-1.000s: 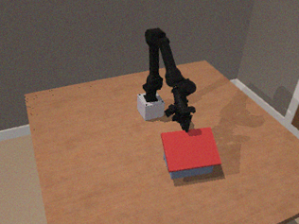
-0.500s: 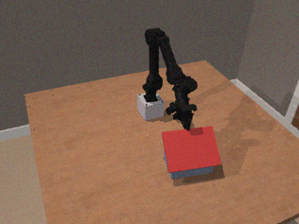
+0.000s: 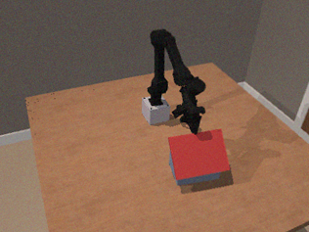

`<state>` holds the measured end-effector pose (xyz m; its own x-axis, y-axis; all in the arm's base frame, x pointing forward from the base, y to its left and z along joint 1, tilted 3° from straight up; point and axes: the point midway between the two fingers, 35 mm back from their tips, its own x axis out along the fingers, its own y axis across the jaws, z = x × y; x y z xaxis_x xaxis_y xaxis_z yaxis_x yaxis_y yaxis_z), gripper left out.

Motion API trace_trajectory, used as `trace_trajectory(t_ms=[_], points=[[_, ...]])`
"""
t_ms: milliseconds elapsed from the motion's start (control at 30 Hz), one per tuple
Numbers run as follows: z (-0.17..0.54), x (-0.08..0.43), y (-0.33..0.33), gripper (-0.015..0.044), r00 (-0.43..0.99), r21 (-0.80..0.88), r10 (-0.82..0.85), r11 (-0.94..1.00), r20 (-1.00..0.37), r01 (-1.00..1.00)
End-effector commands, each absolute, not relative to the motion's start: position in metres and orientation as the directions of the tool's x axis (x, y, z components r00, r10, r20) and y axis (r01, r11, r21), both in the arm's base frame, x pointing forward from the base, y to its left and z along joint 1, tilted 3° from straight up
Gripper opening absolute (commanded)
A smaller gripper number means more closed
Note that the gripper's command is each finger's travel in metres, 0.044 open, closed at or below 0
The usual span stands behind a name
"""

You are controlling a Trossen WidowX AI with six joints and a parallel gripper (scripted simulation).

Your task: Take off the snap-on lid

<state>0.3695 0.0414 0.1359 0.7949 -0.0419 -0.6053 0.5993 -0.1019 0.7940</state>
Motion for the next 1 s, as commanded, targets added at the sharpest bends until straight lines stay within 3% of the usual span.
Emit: trace_trajectory(t_ms=[0, 967], points=[[0.146, 0.375, 0.042, 0.0000, 0.802, 0.801, -0.034, -0.097, -0.596, 0.591], [0.184, 0.372, 0.040, 0.0000, 0.802, 0.801, -0.034, -0.097, -0.596, 0.591]])
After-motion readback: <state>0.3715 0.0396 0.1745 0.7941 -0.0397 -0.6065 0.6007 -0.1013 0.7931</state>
